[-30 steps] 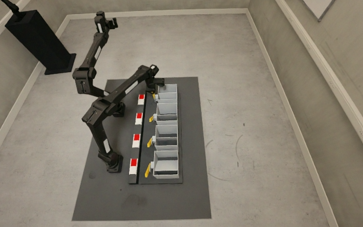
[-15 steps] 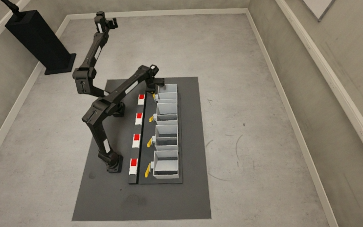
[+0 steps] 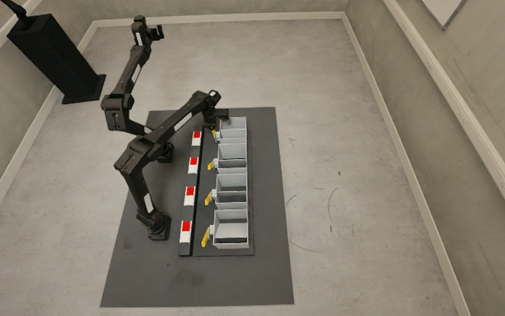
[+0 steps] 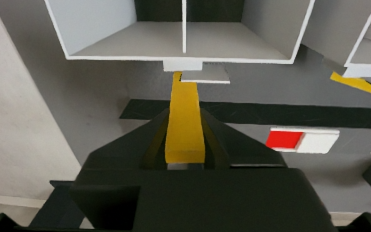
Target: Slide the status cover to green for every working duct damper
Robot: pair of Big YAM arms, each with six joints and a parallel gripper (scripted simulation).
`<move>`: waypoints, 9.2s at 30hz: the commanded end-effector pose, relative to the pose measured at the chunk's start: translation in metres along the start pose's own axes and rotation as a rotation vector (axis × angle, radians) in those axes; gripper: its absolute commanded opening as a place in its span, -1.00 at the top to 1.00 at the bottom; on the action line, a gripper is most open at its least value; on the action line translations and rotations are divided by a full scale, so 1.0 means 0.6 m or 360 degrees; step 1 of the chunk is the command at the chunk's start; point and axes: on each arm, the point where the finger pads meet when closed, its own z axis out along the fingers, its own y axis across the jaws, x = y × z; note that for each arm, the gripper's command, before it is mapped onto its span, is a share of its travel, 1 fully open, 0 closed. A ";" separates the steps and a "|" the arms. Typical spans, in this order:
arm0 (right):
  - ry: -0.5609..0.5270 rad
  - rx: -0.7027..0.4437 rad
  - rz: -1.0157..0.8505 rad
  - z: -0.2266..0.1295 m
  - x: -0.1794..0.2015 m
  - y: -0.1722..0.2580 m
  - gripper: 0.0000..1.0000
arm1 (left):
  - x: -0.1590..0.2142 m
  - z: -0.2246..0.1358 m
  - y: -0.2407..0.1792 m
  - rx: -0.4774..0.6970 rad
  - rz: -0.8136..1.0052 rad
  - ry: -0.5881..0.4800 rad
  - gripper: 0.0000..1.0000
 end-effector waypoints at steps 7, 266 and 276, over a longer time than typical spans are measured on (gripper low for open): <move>-0.0044 -0.0071 -0.0002 -0.030 -0.003 0.022 0.66 | -0.061 0.000 0.005 -0.0006 0.0020 -0.0084 -1.00; -0.0059 -0.0702 -0.0048 -0.133 -0.067 -0.069 0.28 | -0.061 0.000 0.005 -0.0006 0.0020 -0.0084 -1.00; -0.0057 -0.0279 -0.0041 -0.162 -0.137 -0.004 0.28 | -0.061 0.000 0.005 -0.0006 0.0020 -0.0084 -1.00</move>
